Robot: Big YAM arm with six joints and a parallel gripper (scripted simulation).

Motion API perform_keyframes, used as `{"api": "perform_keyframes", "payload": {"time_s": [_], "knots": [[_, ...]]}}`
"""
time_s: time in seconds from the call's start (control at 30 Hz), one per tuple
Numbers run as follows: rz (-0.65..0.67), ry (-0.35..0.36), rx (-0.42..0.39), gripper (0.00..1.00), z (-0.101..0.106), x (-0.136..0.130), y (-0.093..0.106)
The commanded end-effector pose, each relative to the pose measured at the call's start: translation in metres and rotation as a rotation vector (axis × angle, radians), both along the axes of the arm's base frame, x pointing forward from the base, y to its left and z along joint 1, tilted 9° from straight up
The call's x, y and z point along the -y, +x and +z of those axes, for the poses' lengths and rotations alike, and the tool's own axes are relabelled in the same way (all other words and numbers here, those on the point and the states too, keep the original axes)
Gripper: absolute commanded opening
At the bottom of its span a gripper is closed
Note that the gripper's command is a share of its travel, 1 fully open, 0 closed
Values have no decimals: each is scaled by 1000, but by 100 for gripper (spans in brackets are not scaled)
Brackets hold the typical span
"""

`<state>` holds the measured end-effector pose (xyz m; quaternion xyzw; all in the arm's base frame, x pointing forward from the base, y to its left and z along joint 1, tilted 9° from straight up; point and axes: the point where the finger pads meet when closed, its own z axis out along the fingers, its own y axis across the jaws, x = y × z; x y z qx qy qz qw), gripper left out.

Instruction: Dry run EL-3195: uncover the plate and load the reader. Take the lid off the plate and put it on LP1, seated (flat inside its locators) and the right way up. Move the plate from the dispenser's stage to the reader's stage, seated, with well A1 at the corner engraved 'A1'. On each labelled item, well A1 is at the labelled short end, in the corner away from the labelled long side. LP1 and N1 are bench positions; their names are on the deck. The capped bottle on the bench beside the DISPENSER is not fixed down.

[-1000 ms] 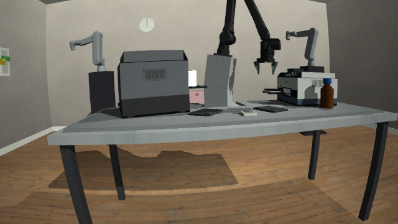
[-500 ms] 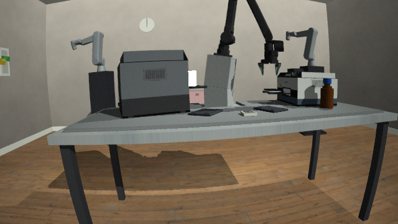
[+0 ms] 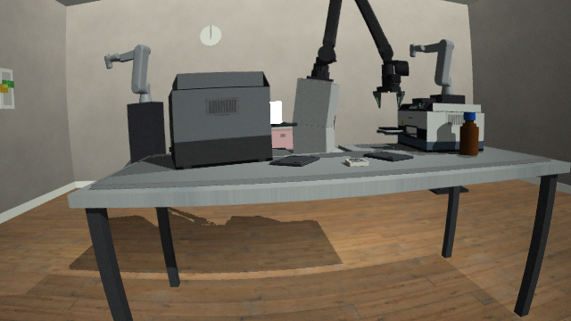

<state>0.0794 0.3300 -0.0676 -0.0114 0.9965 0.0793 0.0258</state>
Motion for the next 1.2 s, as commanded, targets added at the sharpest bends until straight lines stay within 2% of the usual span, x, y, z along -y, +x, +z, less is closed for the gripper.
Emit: {"api": "perform_keyframes", "payload": {"time_s": [0.0,0.13,0.3,0.47,0.6,0.83,1.0,1.17], "knots": [[-55,39,0,100,6,-19,-5],[-49,35,1,100,6,-20,-10],[-32,18,-6,100,4,-30,-36],[-46,38,-7,100,4,-39,-54],[-49,36,-6,100,4,-29,-43],[-33,37,-7,100,4,-20,-39],[-30,62,-3,100,9,-28,-30],[1,52,-3,100,8,-31,-37]]}}
